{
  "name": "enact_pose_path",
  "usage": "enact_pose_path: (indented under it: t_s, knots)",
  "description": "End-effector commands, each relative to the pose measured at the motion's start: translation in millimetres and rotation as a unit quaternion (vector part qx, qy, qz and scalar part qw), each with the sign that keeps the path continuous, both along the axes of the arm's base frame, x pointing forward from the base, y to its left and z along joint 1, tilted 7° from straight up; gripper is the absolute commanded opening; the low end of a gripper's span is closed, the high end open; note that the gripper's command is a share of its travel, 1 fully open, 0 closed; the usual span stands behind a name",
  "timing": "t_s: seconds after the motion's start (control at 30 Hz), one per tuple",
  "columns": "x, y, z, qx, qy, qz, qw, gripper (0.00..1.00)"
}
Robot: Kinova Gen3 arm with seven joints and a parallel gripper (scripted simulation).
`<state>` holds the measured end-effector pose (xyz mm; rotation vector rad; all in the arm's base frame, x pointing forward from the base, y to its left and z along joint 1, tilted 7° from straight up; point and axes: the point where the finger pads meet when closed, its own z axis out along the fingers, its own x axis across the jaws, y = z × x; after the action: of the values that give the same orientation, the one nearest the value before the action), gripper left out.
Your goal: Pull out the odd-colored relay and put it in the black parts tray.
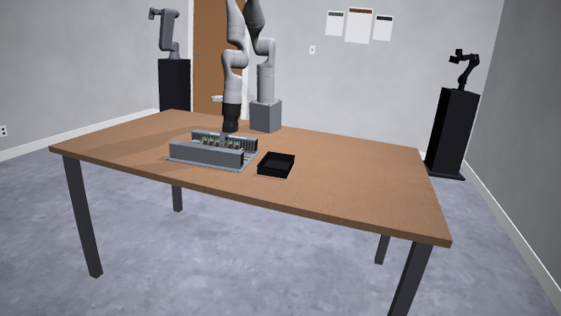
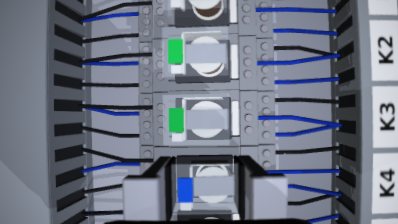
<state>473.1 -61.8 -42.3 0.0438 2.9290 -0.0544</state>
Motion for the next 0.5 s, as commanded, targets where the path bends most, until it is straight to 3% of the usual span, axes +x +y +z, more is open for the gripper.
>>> enact_pose_path:
  t_s: [0.0, 0.47]
  knots:
    - [0.6, 0.0, 0.8, 0.0, -0.004, 0.0, 1.0, 0.0]
    - [0.9, 0.0, 0.9, 0.0, 0.004, 0.0, 1.0, 0.0]
